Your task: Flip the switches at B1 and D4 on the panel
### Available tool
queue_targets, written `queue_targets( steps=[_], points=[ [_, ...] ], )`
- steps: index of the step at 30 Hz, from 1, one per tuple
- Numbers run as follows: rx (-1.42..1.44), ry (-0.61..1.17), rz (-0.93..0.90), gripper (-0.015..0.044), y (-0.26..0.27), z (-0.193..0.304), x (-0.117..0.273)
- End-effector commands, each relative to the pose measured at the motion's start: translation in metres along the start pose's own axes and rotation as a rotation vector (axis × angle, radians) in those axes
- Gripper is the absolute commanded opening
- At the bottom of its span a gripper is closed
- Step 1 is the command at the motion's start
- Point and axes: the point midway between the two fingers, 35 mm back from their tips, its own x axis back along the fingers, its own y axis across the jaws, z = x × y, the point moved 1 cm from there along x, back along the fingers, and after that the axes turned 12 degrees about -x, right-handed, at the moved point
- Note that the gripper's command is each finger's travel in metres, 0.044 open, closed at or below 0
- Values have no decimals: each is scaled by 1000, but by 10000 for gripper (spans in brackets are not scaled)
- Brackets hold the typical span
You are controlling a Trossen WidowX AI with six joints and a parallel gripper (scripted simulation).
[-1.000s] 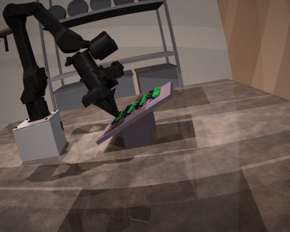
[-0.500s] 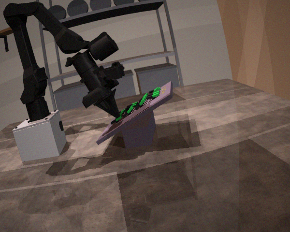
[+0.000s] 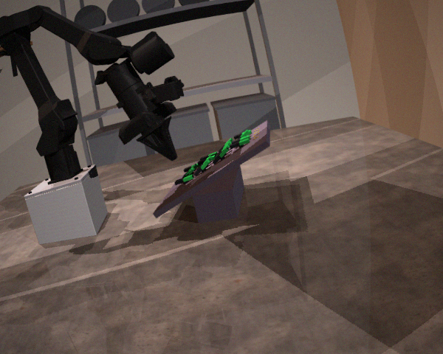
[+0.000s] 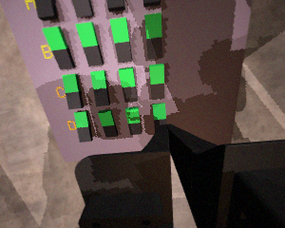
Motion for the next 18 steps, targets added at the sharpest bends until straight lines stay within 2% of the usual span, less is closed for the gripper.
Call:
queue_targets(
  steps=[1,6,12,18],
  points=[
    [6,-18,-9,0,1,0,26],
    [8,-18,-9,0,2,-1,27],
    [6,-21,-15,0,53,-39,35],
    [5,-21,-14,0,54,-40,35]
  ],
)
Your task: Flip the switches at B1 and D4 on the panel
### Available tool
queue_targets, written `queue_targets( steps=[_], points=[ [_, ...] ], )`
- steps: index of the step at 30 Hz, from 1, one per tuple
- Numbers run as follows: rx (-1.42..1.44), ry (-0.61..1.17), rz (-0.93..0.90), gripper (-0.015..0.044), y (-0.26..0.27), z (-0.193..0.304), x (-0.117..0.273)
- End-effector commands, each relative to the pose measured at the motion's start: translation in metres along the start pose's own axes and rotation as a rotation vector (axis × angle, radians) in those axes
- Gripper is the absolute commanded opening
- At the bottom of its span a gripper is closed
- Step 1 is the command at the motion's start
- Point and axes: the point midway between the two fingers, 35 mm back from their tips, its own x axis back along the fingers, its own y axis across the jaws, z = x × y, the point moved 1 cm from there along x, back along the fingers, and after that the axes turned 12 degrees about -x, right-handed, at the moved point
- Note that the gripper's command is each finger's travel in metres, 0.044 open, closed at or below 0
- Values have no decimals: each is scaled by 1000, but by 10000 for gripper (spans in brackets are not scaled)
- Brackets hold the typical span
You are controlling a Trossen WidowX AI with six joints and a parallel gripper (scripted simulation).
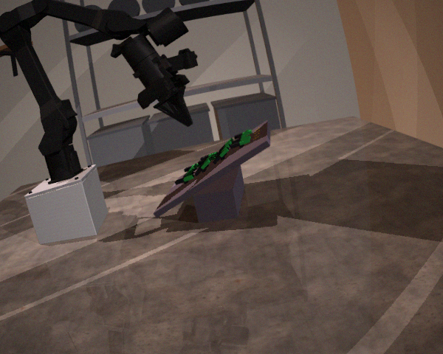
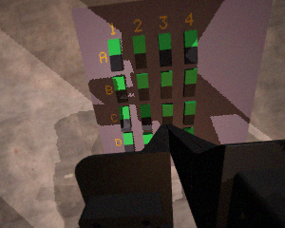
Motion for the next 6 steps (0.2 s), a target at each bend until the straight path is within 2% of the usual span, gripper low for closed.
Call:
queue_targets(
  steps=[1,6],
  points=[
    [-9,2,8,0,4,-3,0],
    [-9,2,8,0,4,-3,0]
  ],
)
